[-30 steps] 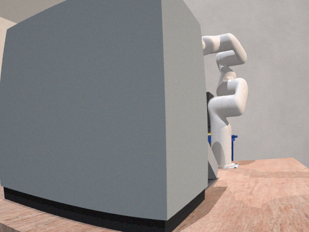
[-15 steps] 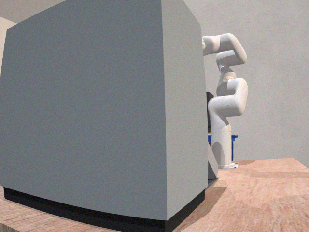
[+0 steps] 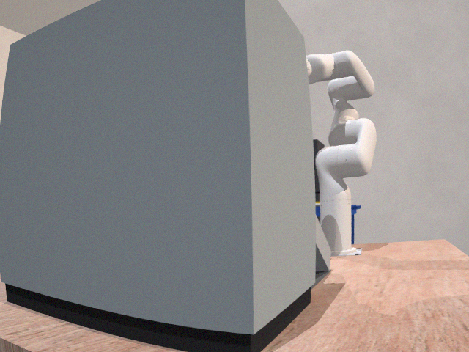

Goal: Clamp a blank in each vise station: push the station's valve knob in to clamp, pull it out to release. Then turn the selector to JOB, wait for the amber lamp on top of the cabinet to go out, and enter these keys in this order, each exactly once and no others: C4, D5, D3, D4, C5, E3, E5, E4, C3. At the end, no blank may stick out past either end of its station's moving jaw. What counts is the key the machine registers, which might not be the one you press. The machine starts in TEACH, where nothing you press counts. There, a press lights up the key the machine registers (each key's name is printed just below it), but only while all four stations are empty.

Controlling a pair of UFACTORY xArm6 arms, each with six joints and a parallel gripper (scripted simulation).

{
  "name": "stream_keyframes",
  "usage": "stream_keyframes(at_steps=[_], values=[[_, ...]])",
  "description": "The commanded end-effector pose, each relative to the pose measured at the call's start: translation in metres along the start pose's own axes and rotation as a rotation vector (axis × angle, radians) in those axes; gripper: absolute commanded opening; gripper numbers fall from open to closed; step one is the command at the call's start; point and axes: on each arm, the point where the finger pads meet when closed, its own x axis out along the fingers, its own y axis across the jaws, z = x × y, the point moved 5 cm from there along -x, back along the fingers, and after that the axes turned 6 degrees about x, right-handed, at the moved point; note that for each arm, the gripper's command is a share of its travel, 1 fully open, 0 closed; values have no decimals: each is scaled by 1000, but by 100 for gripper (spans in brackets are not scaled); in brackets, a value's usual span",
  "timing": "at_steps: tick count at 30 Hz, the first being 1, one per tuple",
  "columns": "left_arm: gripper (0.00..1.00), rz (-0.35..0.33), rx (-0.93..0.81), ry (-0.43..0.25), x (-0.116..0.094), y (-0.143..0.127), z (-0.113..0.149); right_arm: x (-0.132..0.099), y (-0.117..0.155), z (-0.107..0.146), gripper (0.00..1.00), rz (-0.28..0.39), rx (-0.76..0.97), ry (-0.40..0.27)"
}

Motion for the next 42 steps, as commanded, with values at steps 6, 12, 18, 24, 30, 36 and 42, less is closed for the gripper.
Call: stream_keyframes(at_steps=[6,12,18,24,30,36,42], values=[[100,5,-1,-1,-2,2,0,-2,0,0,69,-4,3,4],[100,5,-1,-1,-2,2,0,-4,11,3,69,-4,66,4],[100,5,-1,-1,-2,2,0,-6,65,25,69,-4,399,2],[100,5,-1,-1,-2,2,0,9,139,69,69,3,746,-13],[100,5,-1,-1,-2,2,0,37,193,112,69,19,1090,-33],[100,5,-1,-1,-2,2,0,126,203,123,69,22,1371,-34],[100,5,-1,-1,-2,2,0,179,205,127,69,-5,1537,-5]])
